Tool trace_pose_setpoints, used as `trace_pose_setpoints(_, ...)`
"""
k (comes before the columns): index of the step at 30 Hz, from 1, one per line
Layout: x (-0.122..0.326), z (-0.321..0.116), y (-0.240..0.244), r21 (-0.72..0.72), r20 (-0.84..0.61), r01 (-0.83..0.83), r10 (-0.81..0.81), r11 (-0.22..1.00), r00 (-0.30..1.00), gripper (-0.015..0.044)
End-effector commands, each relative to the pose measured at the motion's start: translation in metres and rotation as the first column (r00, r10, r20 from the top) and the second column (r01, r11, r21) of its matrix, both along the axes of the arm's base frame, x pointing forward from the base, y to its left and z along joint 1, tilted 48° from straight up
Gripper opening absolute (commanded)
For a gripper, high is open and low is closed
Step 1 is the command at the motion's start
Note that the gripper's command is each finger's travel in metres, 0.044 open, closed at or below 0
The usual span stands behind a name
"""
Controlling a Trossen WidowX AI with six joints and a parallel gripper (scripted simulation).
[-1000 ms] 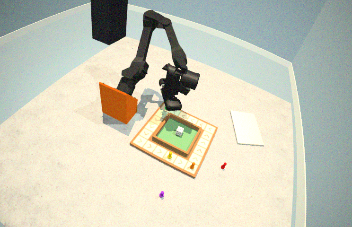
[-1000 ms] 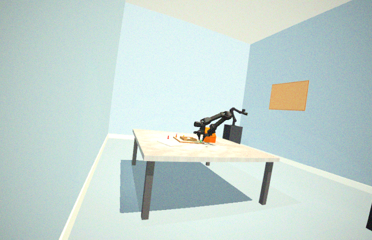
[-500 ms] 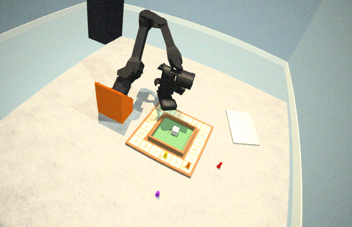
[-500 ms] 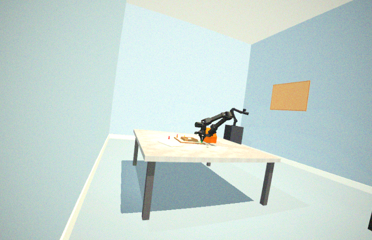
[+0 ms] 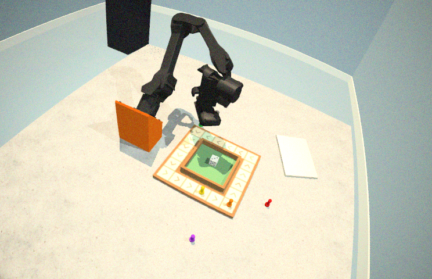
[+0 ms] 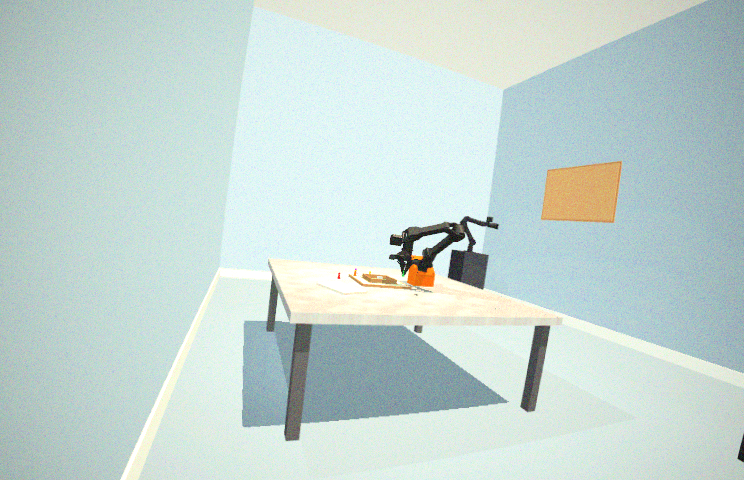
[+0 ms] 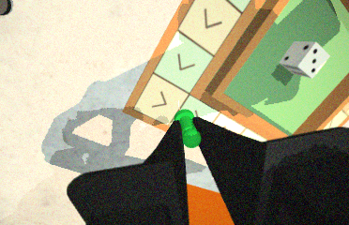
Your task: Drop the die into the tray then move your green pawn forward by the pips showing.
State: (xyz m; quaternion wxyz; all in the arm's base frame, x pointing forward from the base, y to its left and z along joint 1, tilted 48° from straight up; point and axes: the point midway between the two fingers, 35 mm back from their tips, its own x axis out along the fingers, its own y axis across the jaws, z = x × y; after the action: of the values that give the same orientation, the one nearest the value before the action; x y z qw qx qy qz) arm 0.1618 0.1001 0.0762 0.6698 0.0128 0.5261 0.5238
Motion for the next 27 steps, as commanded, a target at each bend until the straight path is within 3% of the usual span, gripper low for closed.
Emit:
trace_pose_setpoints(1,0.002,0.011,-0.014,-0.005,0.0,-0.003,0.003,1.0,1.0,0.0)
trace_pose_setpoints(17,-0.001,0.055,-0.053,0.03,-0.006,-0.012,0.012,0.999,1.0,0.0)
trace_pose_setpoints(27,0.01,0.01,-0.067,0.027,-0.004,-0.011,0.011,1.0,1.0,0.0)
